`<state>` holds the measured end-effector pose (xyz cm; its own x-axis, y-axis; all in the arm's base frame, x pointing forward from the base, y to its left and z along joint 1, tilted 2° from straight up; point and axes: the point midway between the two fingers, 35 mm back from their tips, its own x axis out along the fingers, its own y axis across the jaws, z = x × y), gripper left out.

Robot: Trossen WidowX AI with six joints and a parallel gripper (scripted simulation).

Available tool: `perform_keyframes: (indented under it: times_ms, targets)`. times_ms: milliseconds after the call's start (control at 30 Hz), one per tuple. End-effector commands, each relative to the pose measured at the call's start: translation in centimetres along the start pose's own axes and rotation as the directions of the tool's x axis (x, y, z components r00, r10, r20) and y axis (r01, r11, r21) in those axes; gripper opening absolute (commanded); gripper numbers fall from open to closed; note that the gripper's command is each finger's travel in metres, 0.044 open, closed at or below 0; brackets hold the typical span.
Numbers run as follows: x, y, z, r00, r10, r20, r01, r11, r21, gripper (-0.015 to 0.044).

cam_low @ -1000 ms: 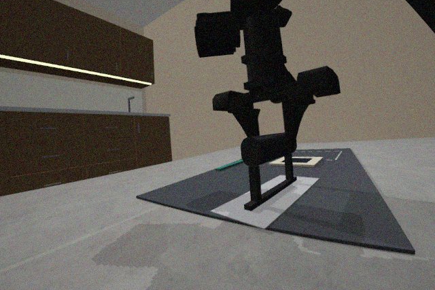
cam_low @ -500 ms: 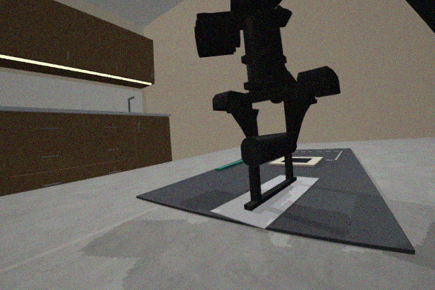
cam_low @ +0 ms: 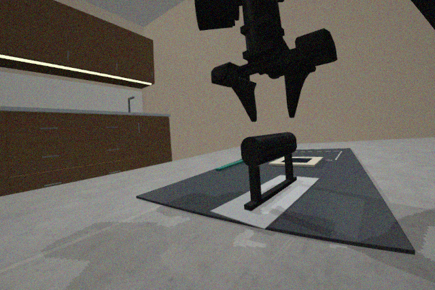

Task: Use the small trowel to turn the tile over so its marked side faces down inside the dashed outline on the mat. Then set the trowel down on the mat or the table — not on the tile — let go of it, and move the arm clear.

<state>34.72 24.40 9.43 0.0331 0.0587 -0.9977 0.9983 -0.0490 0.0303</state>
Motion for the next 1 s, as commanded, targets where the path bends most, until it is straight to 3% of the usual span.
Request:
perform_keyframes:
  times_ms: [0,433,967]
  targets:
    - [-0.9,0.1,0.0,1.000,0.005,-0.004,-0.005,1.000,0.000,0.0300]
    - [0.1,-0.2,-0.7,0.994,0.104,0.015,-0.091,0.923,-0.374,0.0300]
    - [0.5,-0.4,-1.7,0.963,0.270,0.010,-0.167,0.623,-0.764,0.0300]
